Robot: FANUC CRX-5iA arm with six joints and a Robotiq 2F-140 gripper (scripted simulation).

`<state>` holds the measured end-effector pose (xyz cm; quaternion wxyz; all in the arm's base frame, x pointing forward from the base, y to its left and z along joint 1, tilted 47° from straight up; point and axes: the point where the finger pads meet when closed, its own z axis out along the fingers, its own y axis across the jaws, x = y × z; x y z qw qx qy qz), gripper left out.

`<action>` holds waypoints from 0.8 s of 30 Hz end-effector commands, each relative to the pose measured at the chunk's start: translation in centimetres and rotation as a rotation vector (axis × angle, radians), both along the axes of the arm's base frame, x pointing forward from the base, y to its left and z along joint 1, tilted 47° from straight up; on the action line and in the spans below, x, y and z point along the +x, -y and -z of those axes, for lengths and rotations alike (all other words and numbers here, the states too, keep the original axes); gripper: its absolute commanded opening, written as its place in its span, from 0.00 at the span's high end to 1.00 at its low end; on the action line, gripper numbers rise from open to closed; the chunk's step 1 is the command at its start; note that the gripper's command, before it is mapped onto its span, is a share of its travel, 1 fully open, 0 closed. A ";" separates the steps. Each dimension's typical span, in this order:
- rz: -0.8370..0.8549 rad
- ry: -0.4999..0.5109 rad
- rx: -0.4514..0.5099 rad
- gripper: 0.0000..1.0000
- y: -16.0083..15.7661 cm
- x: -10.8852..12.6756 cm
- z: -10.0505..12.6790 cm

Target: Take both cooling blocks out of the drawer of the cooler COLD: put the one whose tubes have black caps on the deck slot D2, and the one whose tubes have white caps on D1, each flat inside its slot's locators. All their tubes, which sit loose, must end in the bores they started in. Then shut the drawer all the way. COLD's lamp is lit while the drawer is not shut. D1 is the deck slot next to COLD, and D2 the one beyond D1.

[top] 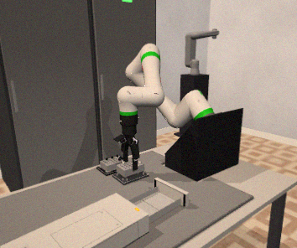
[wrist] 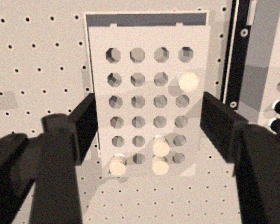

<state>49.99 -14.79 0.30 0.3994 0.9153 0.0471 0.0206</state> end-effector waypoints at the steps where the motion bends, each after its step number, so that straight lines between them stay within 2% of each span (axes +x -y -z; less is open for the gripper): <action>1: -0.002 0.001 0.000 0.90 -0.1 0.1 0.0; 24: -0.002 0.001 0.000 0.90 0.2 0.1 0.2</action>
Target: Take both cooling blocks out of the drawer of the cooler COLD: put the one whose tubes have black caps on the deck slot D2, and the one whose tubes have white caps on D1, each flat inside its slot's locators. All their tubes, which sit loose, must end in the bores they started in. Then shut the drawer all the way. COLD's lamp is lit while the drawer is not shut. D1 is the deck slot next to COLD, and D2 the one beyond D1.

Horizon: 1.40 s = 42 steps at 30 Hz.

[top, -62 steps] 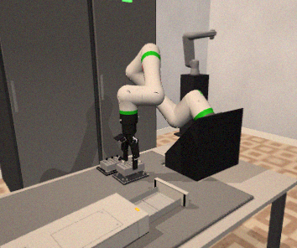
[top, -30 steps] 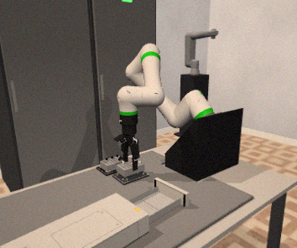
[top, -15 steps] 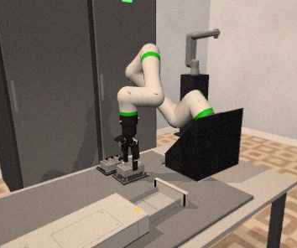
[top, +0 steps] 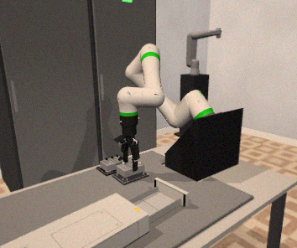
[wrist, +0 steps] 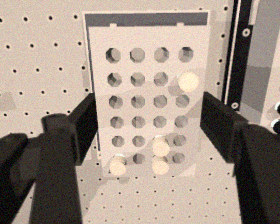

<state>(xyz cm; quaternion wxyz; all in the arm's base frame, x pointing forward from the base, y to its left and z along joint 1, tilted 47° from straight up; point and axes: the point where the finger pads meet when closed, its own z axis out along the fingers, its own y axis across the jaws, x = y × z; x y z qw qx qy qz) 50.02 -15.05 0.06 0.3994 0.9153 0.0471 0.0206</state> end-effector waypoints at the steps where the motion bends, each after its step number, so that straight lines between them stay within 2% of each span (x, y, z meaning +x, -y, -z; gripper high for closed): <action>1: -0.002 0.001 0.000 0.90 -0.1 0.1 0.0; 42: -0.002 0.001 0.000 0.90 0.4 0.1 0.4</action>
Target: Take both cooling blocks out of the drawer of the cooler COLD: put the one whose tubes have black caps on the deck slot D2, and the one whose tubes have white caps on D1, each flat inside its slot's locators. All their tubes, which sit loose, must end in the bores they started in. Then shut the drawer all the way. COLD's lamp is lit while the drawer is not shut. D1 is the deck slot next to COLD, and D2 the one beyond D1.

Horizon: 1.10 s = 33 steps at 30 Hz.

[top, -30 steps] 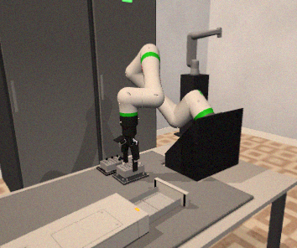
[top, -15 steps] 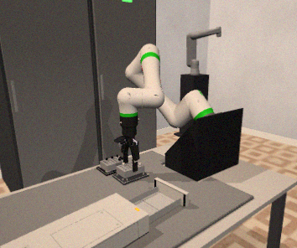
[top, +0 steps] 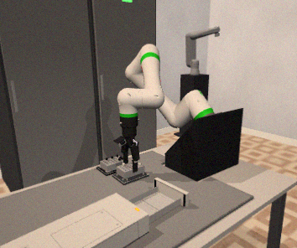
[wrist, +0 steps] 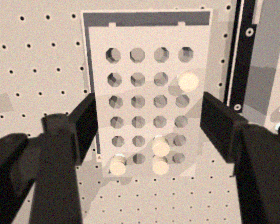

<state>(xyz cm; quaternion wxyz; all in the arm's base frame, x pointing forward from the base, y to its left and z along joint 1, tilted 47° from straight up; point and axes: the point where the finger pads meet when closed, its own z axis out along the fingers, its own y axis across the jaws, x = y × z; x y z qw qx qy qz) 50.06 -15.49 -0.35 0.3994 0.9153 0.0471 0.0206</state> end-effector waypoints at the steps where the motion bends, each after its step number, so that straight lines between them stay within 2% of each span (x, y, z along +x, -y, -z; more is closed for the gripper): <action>1: -0.002 0.001 0.000 0.90 -0.1 0.1 0.0; 33: -0.002 0.001 0.000 0.90 0.3 0.1 0.3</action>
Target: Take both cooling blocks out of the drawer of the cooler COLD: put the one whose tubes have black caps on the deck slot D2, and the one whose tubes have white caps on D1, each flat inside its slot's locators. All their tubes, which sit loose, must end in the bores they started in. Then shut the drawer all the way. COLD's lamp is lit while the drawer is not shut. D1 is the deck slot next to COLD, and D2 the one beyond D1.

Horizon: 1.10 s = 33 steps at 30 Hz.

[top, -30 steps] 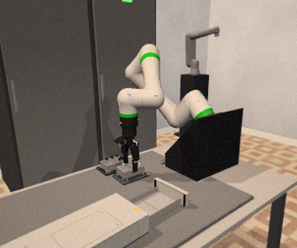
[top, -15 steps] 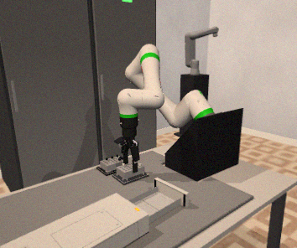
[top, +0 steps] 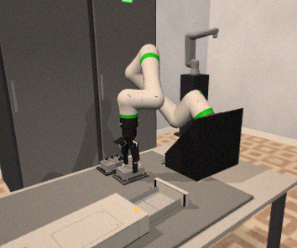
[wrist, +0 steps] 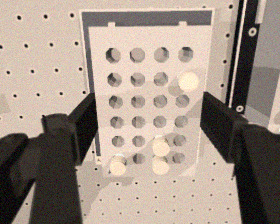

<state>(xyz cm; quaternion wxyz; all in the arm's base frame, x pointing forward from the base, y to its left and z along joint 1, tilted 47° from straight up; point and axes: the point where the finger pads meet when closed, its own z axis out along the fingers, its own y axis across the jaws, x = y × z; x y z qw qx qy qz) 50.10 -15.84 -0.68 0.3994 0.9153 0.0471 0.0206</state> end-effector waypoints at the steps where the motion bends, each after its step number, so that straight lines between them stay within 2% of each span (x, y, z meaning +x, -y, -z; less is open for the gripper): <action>1: -0.002 0.001 0.000 0.90 -0.1 0.1 0.0; 33: -0.002 0.001 0.000 0.90 0.2 0.1 0.3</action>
